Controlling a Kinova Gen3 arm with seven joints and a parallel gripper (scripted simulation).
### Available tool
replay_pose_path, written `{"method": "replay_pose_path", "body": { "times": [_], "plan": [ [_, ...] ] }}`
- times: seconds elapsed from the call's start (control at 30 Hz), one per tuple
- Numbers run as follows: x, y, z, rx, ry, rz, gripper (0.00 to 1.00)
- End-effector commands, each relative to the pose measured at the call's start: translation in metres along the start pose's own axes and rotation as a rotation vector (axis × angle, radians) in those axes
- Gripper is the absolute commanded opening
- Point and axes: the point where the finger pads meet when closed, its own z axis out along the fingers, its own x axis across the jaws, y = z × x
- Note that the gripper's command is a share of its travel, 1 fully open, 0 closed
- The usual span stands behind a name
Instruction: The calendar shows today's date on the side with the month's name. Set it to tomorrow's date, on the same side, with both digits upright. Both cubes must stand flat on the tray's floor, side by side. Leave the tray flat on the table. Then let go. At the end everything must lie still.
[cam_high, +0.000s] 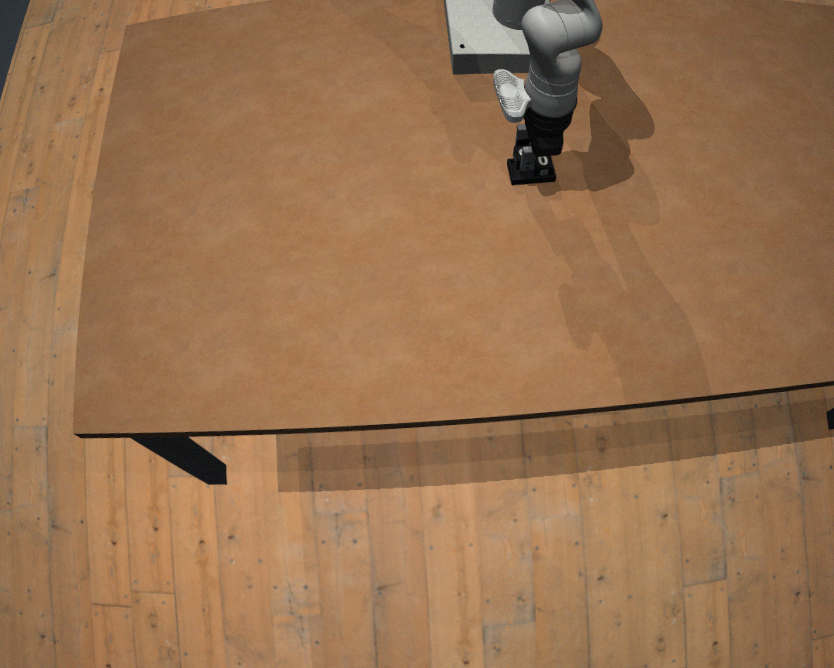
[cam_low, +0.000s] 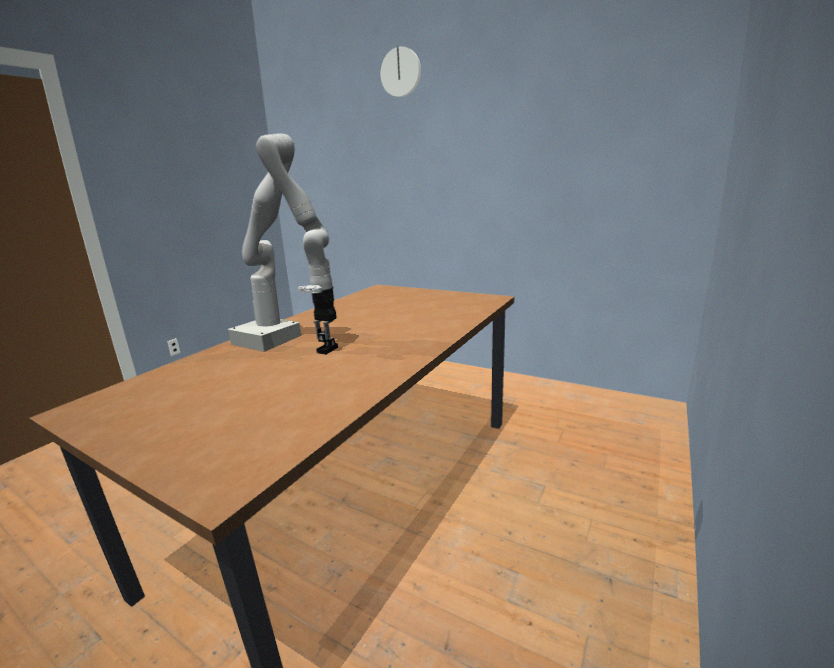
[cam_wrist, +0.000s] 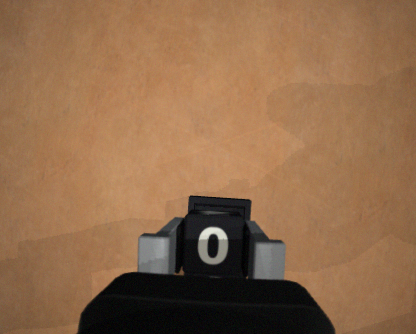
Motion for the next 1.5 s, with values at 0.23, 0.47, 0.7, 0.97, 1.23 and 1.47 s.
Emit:
{"method": "replay_pose_path", "body": {
  "times": [0.23, 0.47, 0.7, 0.97, 1.23, 1.47],
  "plan": [
    [0.000, 0.000, 0.003, 0.000, 0.000, 0.000, 0.57],
    [0.000, 0.000, 0.009, 0.000, 0.000, 0.000, 0.57],
    [0.000, 0.000, 0.014, 0.000, 0.000, 0.000, 0.57],
    [0.000, 0.000, 0.020, 0.000, 0.000, 0.000, 0.57],
    [0.000, 0.000, 0.023, 0.000, 0.000, 0.000, 0.57],
    [0.000, 0.000, 0.023, 0.000, 0.000, 0.000, 0.57]
  ]
}}
